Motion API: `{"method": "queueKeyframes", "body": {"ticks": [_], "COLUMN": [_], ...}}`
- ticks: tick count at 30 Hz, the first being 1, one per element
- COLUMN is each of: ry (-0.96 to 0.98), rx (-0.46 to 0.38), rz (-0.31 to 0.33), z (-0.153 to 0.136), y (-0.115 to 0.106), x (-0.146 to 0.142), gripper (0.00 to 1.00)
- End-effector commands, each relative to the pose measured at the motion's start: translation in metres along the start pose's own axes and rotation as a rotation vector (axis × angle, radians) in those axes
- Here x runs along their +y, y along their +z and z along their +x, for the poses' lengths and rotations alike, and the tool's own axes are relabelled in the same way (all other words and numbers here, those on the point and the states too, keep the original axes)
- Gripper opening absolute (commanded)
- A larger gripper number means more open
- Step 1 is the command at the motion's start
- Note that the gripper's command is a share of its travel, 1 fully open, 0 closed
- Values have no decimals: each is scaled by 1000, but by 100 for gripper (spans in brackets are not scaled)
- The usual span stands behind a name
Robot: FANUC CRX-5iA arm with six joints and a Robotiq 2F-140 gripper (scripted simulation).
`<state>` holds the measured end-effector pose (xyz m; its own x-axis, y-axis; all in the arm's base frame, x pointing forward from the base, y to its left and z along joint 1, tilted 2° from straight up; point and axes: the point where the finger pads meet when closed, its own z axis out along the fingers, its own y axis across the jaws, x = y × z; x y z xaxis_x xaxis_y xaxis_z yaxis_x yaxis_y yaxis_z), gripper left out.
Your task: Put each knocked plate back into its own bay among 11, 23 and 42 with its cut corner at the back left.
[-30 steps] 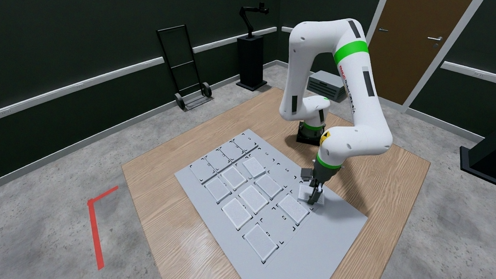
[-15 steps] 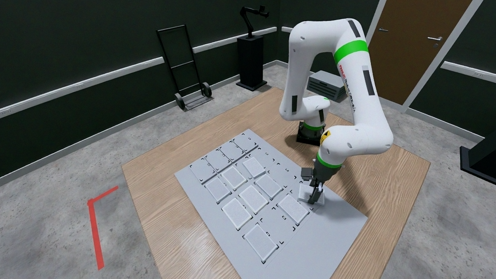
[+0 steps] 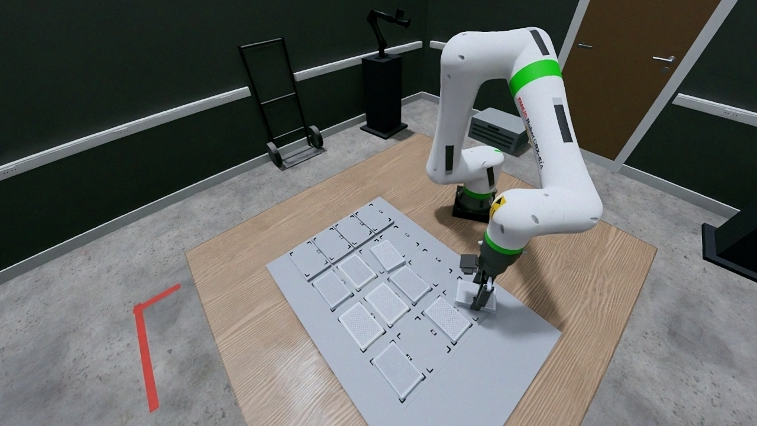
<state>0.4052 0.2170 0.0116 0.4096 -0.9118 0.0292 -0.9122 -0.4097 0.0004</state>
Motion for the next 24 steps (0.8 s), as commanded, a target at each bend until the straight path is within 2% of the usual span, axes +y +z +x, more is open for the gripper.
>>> {"method": "queueKeyframes", "body": {"ticks": [1, 17, 24], "ry": [0, 0, 33], "rx": [0, 0, 0], "rz": [2, 2, 2], "z": [0, 0, 3], "y": [-4, -23, -23], "x": [-1, -1, -1], "gripper": [10, 10, 10]}}
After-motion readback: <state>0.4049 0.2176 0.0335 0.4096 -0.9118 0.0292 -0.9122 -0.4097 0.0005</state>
